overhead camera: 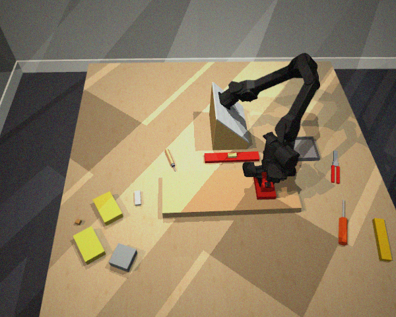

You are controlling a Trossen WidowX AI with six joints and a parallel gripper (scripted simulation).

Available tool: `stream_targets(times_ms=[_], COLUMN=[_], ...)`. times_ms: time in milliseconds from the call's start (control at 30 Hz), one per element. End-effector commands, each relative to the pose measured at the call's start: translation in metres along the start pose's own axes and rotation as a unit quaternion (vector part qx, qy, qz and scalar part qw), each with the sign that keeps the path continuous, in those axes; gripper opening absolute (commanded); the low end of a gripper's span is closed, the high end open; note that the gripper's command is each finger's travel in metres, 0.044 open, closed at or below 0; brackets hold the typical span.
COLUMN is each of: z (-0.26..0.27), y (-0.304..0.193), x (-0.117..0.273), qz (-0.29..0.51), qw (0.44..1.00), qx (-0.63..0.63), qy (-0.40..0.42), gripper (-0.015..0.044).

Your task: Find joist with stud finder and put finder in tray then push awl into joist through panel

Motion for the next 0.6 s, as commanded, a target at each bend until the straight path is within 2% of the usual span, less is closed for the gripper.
stream_targets(times_ms=[0,567], z=[0.019,0.068], y=[0.0,0.001], x=[-0.001,0.0], qz=[0.001,0.001], qw=[1.0,1.0], qx=[0.004,0.004], qy=[0.004,0.005], gripper=[0.0,0.0])
Point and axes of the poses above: the point midway between the two fingers, 35 mm back from their tips, its own x axis back along the fingers, its own z axis across the jaws, y = z × x, the point moved 8 cm from there along x, back along the fingers, and after that the axes turned 1 degree about x, right-handed, at the moved point
